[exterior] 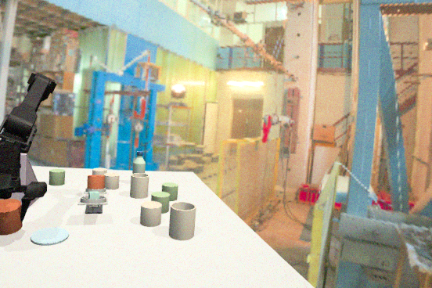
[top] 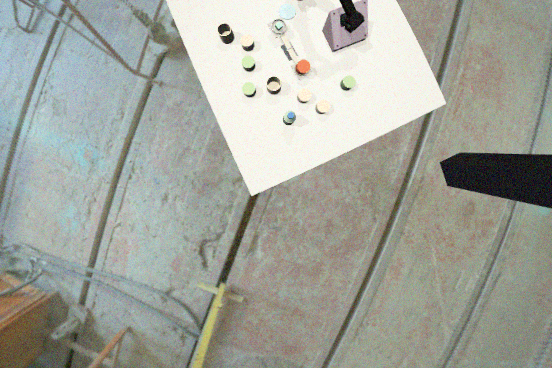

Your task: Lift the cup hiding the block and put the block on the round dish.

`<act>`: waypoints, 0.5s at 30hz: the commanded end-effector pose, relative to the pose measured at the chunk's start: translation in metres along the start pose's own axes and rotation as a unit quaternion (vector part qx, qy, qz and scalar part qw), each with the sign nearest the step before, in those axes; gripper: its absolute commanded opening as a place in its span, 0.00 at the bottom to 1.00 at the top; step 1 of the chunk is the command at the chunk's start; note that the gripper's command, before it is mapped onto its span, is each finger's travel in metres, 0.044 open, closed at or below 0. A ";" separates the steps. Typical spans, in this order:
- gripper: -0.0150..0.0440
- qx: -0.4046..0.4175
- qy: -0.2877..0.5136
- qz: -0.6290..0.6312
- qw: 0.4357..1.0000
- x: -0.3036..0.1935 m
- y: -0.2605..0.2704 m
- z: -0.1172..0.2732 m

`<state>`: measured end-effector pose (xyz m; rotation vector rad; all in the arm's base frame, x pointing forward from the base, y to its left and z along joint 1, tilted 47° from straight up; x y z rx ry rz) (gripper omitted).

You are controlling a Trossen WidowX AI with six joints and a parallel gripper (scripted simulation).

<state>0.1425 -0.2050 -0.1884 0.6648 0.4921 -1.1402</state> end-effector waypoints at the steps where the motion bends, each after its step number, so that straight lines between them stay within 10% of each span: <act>1: 0.25 0.002 0.007 -0.003 1.000 -0.003 -0.001 -0.022; 15: 0.25 0.002 0.007 -0.003 1.000 -0.004 -0.001 -0.037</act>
Point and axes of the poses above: the point midway between the two fingers, 35 mm back from their tips, its own z axis back along the fingers, its own y axis across the jaws, x = y × z, the point moved 7 cm from there along z, back along the fingers, and after that the axes turned 11 degrees about z, right-handed, at the moved point
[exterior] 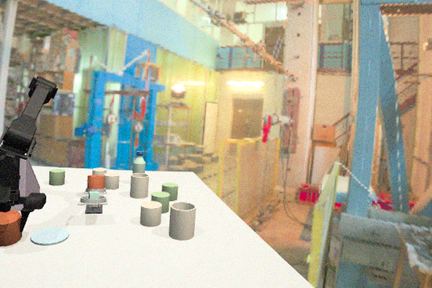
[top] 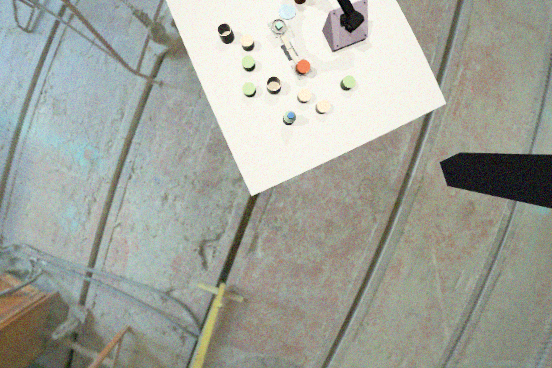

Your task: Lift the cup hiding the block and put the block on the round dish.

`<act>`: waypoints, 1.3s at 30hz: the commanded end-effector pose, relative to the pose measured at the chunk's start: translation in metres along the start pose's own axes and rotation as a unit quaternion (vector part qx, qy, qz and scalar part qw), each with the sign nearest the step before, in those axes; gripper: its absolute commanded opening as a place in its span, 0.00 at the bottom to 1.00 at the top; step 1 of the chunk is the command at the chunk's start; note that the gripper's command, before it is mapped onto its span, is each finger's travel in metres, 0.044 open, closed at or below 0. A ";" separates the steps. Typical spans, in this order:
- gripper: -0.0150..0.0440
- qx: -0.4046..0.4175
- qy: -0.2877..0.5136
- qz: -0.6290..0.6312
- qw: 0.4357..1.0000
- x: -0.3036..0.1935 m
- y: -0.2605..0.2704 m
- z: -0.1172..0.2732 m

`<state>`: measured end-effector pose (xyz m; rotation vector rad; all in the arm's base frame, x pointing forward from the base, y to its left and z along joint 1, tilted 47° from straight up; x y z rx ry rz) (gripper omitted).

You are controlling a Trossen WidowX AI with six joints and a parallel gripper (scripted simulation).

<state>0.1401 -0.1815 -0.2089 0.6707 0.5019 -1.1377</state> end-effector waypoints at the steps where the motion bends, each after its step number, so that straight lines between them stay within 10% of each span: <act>1: 0.25 0.002 0.002 -0.002 1.000 -0.001 0.000 -0.007; 4: 0.25 0.002 0.002 -0.002 1.000 -0.001 0.000 -0.012; 21: 1.00 0.000 0.002 -0.002 1.000 0.000 0.000 0.005; 30: 1.00 0.001 0.001 -0.003 1.000 0.000 -0.001 0.048; 39: 0.69 0.001 -0.012 0.037 0.999 -0.017 0.118 0.088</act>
Point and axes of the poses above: the point midway between the two fingers, 35 mm back from their tips, its own z axis back along the fingers, its own y axis across the jaws, x = y × z, the point moved 7 cm from there along z, back along the fingers, and after that the axes turned 11 degrees about z, right-handed, at the moved point
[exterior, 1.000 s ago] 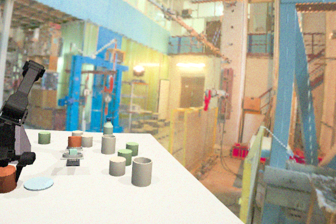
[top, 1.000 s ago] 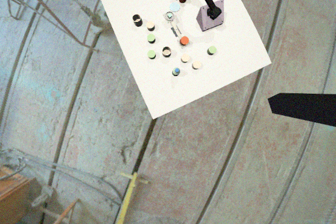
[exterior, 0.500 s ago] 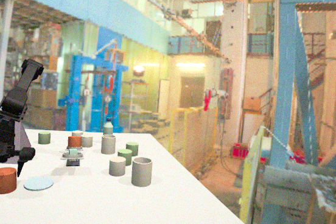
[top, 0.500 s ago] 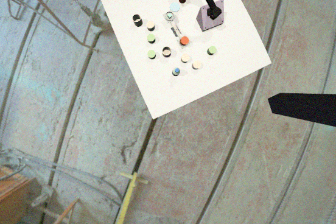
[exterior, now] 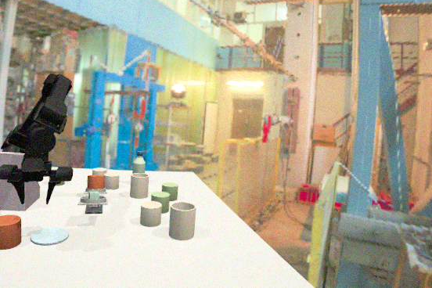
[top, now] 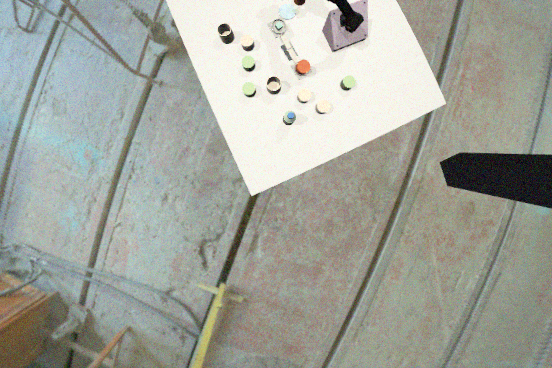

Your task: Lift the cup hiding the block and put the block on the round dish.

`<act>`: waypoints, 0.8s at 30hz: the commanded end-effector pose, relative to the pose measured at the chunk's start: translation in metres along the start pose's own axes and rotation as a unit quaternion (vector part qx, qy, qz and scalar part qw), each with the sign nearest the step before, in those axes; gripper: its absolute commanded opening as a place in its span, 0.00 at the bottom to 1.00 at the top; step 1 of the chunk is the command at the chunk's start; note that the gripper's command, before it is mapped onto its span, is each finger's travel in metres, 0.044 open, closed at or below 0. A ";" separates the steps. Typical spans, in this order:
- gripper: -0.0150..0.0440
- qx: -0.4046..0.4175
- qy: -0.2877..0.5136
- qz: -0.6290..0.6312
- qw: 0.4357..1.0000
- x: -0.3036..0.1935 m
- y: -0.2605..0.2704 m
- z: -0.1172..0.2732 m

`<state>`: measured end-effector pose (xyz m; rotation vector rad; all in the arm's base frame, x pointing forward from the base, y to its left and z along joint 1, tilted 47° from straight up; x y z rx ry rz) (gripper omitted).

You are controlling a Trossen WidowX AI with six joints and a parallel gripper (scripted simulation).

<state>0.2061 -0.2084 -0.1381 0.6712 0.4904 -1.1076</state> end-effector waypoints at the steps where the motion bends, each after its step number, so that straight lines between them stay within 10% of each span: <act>1: 0.69 0.003 -0.010 0.027 1.000 -0.014 0.065 0.021; 8: 0.69 0.010 0.007 0.068 0.998 -0.069 0.168 0.031; 24: 0.69 0.010 0.008 0.069 0.998 -0.072 0.172 0.010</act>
Point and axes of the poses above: the point midway between the two fingers, 35 mm back from their tips, its own z axis back along the fingers, its own y axis across the jaws, x = y × z, the point moved 7 cm from there along z, back along the fingers, and after that the axes turned 11 degrees about z, right-handed, at the moved point
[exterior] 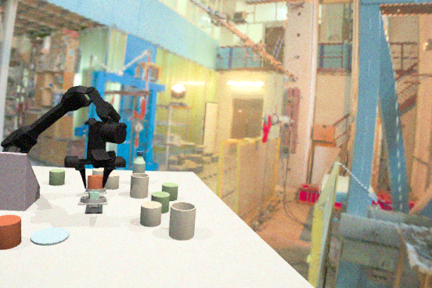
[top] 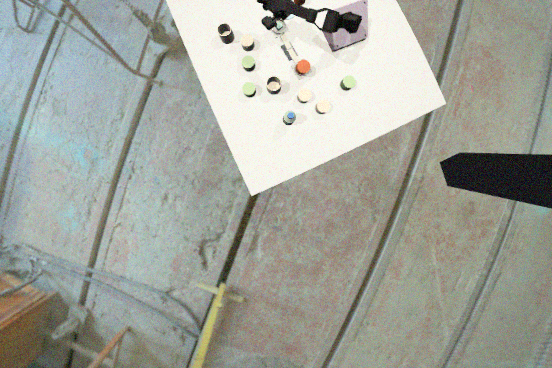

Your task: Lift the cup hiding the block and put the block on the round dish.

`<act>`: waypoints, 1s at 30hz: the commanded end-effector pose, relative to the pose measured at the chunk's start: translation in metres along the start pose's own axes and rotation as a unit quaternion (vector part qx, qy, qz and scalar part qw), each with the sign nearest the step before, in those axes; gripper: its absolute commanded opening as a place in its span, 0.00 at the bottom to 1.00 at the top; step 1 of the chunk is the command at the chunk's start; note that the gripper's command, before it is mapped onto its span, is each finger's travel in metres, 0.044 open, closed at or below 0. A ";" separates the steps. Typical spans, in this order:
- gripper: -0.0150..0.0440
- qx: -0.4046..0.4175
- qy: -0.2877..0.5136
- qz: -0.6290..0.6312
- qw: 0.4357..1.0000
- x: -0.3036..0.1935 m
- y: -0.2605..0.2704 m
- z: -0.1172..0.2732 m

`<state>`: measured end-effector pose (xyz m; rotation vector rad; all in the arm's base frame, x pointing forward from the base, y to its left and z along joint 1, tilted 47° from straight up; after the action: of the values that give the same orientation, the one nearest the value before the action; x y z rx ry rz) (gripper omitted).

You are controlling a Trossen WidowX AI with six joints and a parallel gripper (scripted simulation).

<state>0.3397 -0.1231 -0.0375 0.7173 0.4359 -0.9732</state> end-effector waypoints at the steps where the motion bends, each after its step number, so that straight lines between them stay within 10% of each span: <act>1: 0.69 0.002 0.002 -0.003 1.000 0.000 0.000 -0.006; 21: 0.69 0.002 0.003 -0.003 1.000 -0.001 -0.001 -0.036; 30: 0.46 0.002 0.003 -0.003 1.000 -0.001 -0.001 -0.036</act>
<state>0.3381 -0.0970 -0.0619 0.7210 0.4396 -0.9747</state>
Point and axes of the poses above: the point midway between the two fingers, 35 mm back from their tips, its own z axis back along the fingers, its own y axis across the jaws, x = y × z, the point moved 7 cm from there along z, back along the fingers, and after that the axes turned 11 degrees about z, right-handed, at the moved point
